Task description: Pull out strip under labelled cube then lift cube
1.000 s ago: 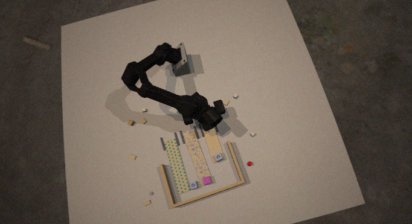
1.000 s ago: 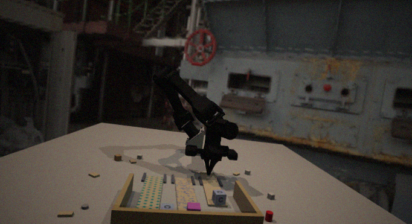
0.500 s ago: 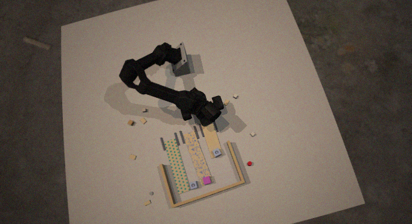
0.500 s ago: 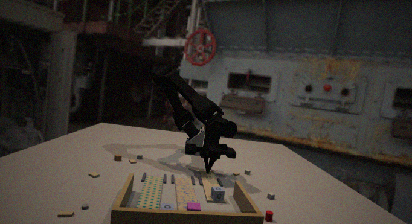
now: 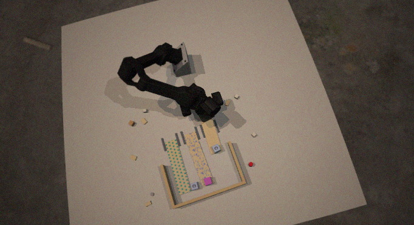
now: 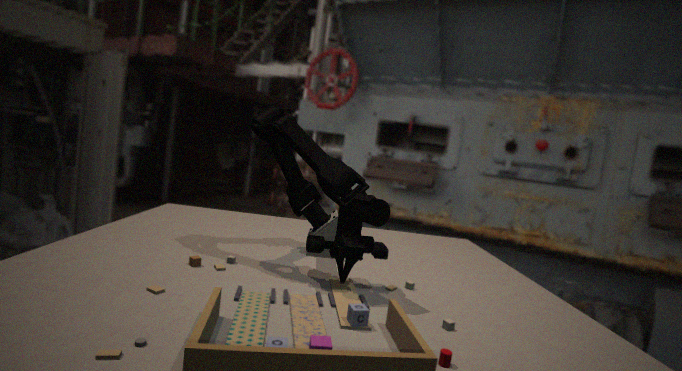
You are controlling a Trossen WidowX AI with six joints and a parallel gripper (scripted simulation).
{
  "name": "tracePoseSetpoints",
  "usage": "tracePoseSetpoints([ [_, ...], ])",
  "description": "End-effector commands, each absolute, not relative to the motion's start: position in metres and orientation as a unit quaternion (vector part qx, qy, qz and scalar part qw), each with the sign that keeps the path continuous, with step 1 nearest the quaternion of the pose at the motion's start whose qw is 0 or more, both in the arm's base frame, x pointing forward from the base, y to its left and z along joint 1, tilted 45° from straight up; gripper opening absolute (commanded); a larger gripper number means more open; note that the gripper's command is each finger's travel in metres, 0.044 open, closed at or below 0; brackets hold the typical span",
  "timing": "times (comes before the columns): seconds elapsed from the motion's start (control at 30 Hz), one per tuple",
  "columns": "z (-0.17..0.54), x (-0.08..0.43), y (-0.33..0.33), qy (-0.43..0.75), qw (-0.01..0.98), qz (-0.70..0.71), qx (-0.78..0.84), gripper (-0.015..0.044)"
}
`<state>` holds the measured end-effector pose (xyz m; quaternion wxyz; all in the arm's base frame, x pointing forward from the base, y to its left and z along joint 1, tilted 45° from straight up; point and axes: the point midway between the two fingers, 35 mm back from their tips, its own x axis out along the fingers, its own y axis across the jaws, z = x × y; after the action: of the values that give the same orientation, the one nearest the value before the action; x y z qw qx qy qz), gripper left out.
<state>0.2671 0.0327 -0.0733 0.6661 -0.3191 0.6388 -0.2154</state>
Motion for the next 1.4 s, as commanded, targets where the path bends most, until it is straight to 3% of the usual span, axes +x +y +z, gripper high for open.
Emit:
tracePoseSetpoints([
  [0.0,-0.075,0.253,0.027,0.647,0.658,-0.218,-0.317,0.0000],
  [1.37,-0.073,0.206,0.019,0.648,0.657,-0.218,-0.317,0.0000],
])
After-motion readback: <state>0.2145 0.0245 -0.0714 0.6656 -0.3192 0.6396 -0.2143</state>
